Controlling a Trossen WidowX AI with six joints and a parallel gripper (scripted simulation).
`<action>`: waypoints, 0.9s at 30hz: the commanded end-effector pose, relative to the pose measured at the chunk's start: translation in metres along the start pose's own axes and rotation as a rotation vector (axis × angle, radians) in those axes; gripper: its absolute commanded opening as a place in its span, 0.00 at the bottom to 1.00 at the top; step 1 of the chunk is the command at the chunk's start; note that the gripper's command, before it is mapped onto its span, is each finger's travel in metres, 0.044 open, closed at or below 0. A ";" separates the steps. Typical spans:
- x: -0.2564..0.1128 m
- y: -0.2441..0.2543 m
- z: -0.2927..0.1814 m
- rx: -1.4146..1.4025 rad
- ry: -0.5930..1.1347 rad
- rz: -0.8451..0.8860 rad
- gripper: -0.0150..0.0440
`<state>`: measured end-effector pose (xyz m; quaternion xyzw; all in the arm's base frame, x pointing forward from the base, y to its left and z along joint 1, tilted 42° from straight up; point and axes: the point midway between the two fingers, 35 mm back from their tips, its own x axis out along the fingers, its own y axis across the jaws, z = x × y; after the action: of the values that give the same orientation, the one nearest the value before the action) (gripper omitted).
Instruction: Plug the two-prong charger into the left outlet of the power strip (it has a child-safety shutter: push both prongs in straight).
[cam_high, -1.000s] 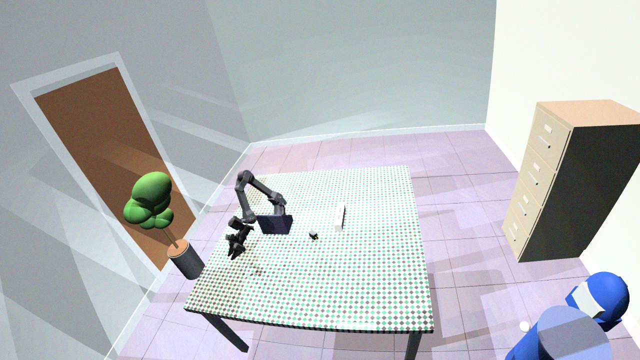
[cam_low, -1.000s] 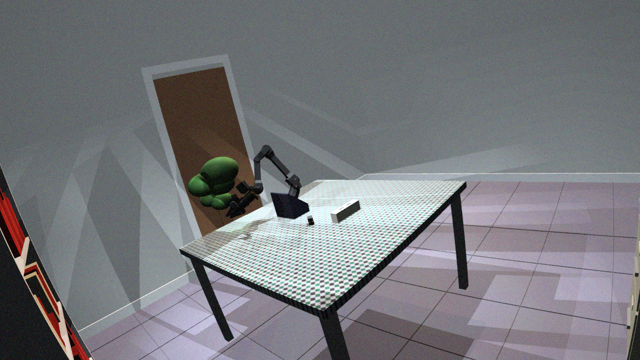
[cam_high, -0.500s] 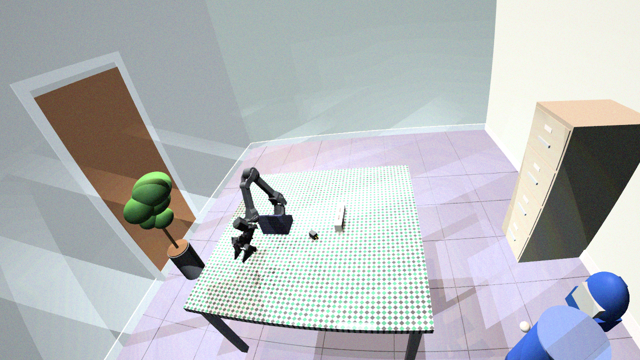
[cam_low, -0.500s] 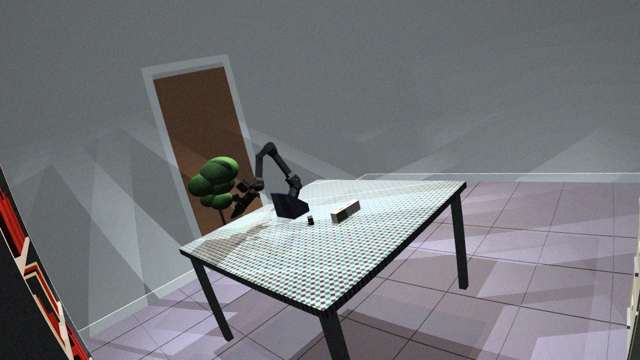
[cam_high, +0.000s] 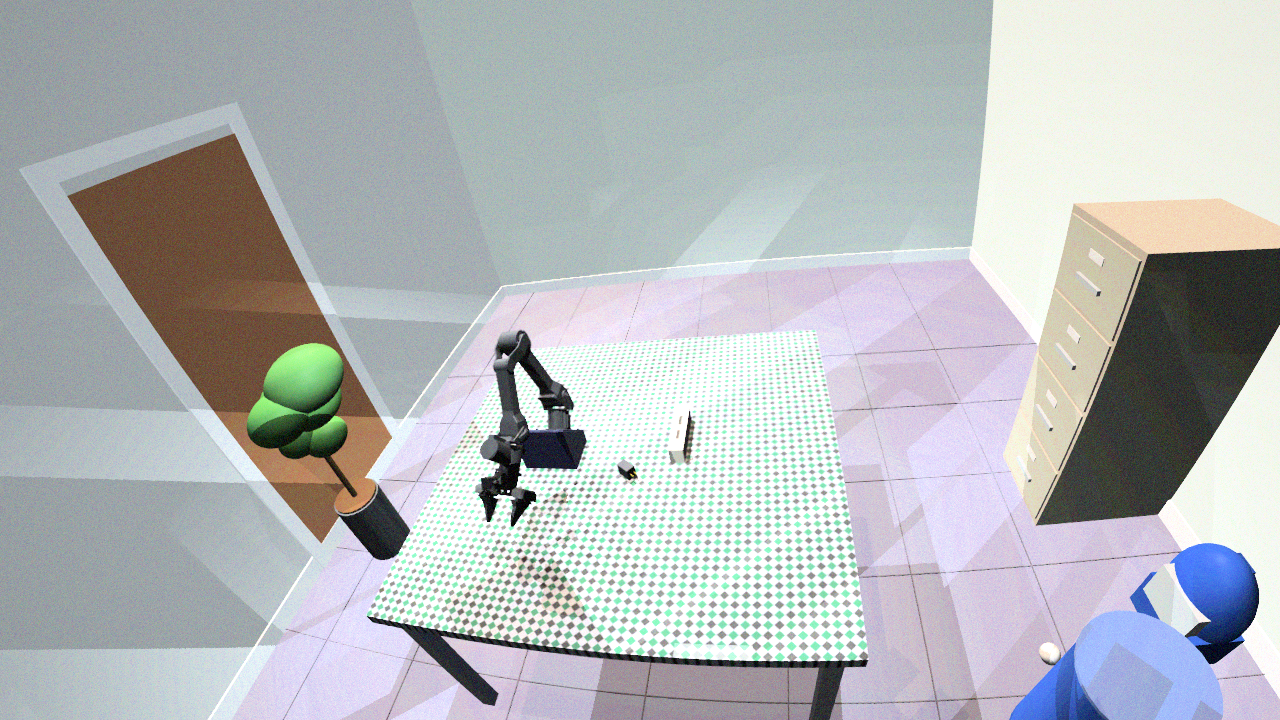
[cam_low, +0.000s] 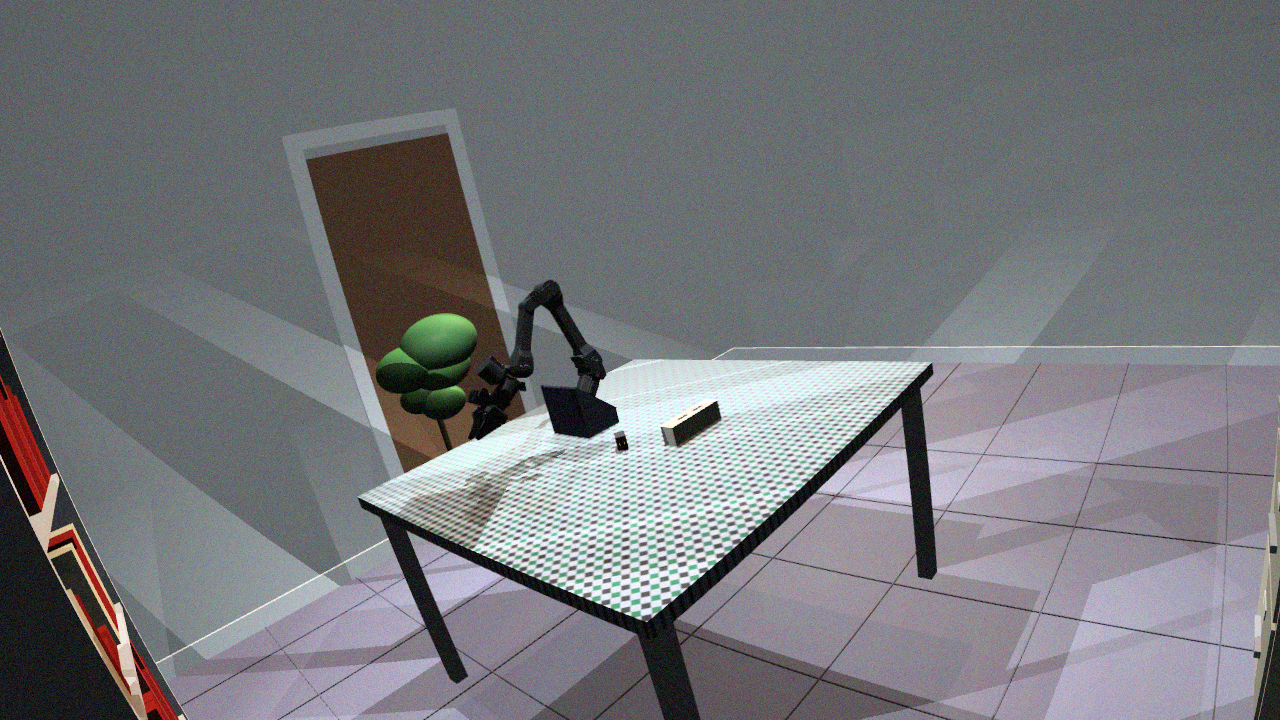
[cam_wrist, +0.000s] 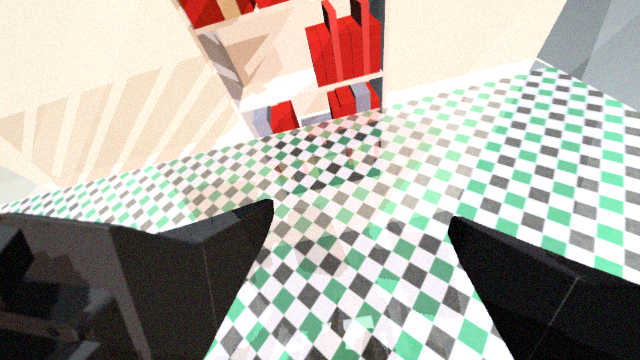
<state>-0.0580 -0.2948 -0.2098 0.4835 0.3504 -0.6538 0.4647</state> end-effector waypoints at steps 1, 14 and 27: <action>-0.003 0.016 -0.002 -0.066 0.020 0.028 1.00; -0.017 0.068 -0.027 -0.244 0.146 0.124 1.00; -0.039 0.116 -0.059 -0.434 0.278 0.217 1.00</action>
<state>0.0592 -0.2690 -0.1955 0.4963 0.4789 -0.4612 0.5582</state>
